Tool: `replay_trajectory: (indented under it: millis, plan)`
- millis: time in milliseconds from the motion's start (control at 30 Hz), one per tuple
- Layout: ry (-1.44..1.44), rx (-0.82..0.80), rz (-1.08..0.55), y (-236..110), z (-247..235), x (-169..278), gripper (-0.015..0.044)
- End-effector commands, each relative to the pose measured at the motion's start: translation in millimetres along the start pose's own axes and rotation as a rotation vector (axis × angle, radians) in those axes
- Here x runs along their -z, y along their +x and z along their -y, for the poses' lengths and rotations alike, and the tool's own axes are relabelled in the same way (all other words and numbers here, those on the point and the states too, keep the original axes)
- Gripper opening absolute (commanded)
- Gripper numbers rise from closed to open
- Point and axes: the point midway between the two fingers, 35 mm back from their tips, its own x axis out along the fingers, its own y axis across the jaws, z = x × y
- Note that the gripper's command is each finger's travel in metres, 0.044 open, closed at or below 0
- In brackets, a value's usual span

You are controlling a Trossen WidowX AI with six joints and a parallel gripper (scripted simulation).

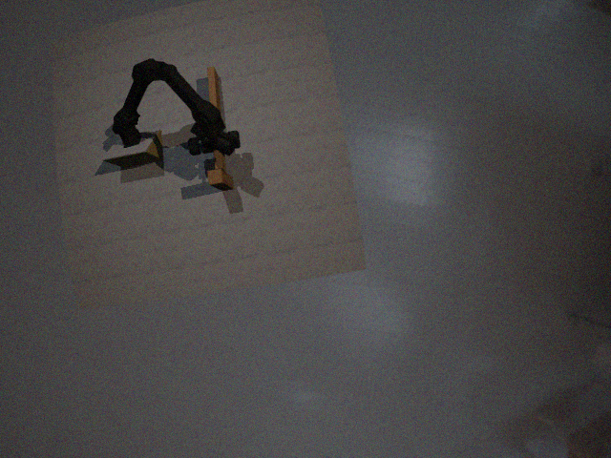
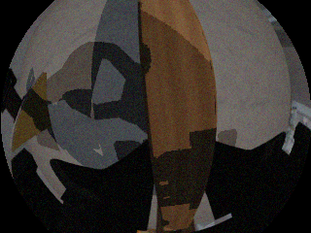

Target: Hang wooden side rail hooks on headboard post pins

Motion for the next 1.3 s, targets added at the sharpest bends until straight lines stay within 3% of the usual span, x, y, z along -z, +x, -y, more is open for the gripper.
replay_trajectory:
  millis: [0,1267]
  plan:
    - [-0.001,0.017,-0.008,-7.1,3.0,4.0,0.0]
    - [-0.001,0.017,-0.009,-6.8,4.1,7.8,0.0]
